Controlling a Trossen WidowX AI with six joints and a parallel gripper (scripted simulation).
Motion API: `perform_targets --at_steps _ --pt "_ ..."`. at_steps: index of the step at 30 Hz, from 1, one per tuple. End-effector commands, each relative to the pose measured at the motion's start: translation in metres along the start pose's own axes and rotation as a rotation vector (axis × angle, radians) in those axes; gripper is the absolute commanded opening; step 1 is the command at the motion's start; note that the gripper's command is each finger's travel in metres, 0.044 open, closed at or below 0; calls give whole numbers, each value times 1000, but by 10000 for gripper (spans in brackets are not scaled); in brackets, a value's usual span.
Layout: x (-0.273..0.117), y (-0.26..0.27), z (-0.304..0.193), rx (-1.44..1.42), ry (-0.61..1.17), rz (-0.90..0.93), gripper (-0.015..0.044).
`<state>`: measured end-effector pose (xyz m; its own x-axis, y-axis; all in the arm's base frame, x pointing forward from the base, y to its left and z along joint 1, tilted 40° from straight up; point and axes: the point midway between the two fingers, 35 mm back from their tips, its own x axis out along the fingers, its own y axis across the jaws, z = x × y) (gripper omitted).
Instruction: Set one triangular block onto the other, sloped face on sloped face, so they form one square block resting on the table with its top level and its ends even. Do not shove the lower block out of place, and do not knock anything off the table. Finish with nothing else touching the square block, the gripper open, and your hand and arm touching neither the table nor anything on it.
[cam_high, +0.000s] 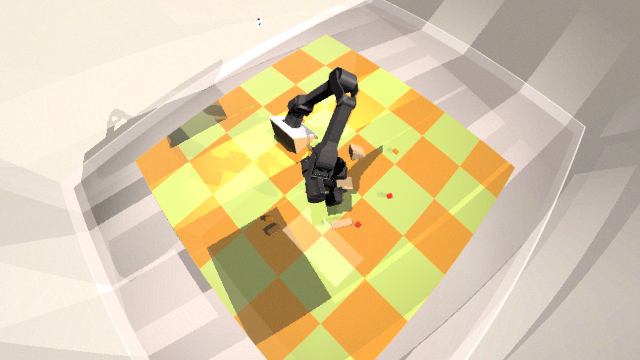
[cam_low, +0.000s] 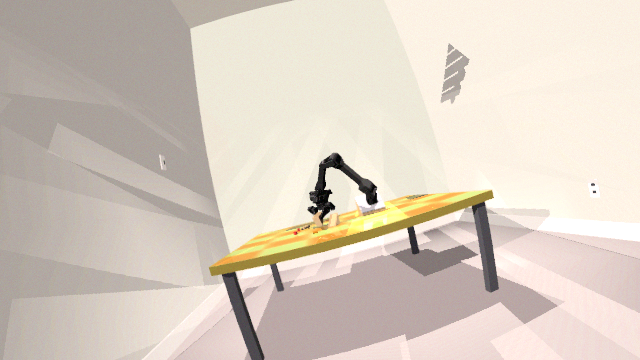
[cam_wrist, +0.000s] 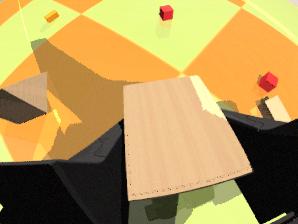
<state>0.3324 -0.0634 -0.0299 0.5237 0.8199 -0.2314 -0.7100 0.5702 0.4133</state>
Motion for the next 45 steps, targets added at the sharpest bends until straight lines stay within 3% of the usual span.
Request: perform_targets --at_steps 1,3,4,20,29,39,45 --pt "-3 2 -9 8 -94 1 0" --pt "-4 3 -12 9 -145 1 0" --pt "-2 0 -5 -1 -78 1 26" --pt "-2 0 -5 -1 -78 1 440" --pt "-3 0 -5 -1 -78 0 440" --pt "-71 -2 56 -4 -72 -4 440" --pt "-76 0 62 -5 -75 -2 440"
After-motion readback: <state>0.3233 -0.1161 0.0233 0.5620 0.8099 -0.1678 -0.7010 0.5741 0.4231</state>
